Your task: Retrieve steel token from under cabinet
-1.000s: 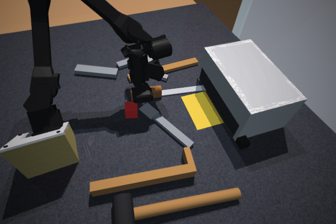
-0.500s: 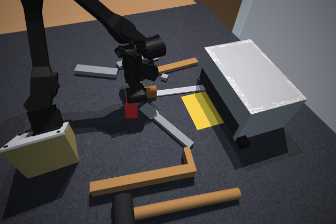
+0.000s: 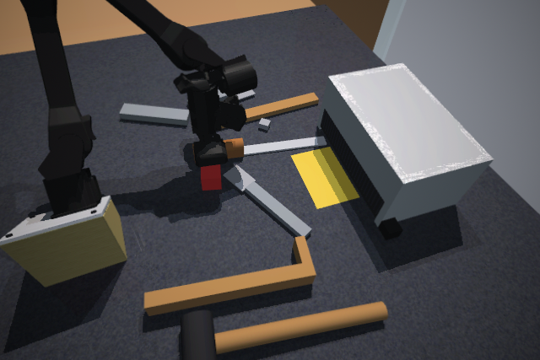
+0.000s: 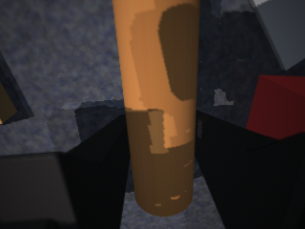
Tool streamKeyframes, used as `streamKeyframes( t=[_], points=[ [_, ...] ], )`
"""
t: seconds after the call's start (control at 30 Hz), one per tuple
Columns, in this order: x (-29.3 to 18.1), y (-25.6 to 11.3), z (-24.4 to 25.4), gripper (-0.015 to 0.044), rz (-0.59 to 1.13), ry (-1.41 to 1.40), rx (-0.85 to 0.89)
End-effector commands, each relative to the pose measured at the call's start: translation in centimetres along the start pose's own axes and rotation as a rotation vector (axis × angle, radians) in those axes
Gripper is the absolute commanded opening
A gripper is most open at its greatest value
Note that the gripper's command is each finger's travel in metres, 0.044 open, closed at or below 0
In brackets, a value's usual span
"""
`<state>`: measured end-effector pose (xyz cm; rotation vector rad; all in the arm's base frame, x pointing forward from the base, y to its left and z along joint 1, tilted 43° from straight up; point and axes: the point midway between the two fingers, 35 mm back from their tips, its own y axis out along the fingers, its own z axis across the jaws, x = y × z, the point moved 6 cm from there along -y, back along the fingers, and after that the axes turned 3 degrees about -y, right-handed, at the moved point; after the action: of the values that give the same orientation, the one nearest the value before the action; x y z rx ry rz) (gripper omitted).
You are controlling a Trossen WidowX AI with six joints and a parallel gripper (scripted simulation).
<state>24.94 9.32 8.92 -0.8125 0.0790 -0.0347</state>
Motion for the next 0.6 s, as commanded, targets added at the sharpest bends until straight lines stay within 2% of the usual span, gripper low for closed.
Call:
streamKeyframes(
  t=[0.0, 0.57],
  points=[
    [-0.74, 0.08, 0.01, 0.0, 0.004, 0.004, -0.001],
    [-1.24, -0.02, 0.37, 0.0, 0.001, 0.023, 0.0]
  ],
)
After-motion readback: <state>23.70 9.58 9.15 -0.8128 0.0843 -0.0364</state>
